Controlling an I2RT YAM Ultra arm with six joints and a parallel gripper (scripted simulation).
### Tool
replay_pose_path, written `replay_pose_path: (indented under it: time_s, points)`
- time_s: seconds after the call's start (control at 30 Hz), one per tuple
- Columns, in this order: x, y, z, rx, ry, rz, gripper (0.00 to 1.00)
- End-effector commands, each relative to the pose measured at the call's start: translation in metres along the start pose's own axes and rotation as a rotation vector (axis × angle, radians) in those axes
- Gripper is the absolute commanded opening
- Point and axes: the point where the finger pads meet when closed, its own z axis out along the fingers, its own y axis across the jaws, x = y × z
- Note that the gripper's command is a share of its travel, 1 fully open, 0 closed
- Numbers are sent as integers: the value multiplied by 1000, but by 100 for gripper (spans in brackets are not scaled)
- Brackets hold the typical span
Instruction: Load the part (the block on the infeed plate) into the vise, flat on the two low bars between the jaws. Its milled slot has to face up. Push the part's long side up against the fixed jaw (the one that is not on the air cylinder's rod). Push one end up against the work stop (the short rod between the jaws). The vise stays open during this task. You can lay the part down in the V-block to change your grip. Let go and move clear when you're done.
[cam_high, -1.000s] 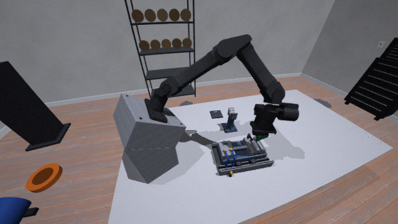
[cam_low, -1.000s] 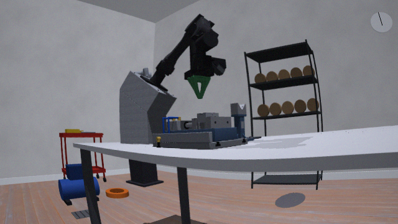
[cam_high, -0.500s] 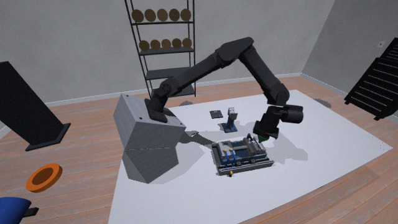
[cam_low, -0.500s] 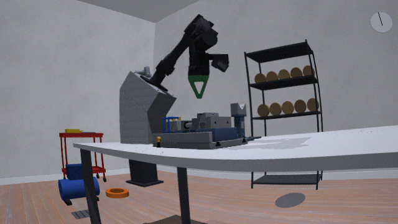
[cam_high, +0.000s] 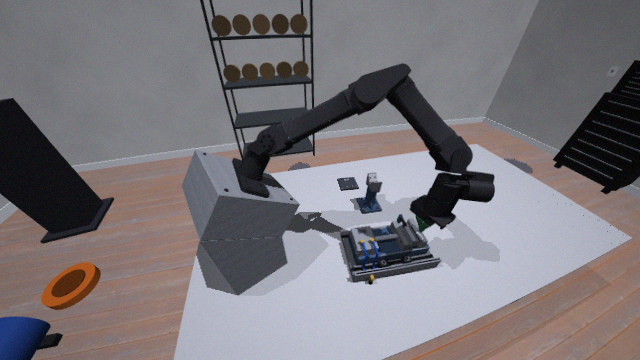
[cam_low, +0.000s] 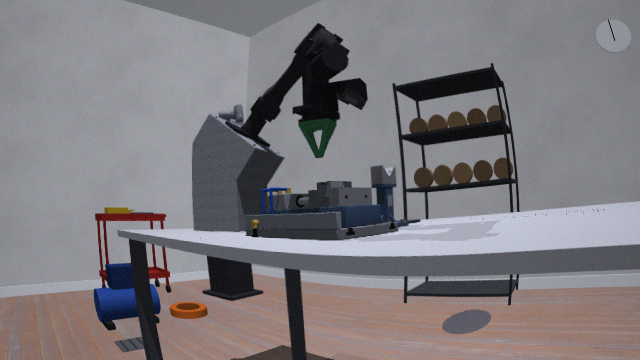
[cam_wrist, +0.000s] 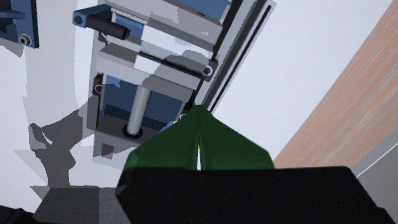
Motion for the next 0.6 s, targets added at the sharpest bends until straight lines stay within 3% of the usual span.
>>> replay_pose_path:
  time_s: [0.0, 0.2, 0.57]
  points:
    - [-2, -16, -12, 14, -13, 198, 0]
    - [-2, -21, -12, 15, -14, 370, 0]
    - [-6, -22, -17, 21, -24, 410, 0]
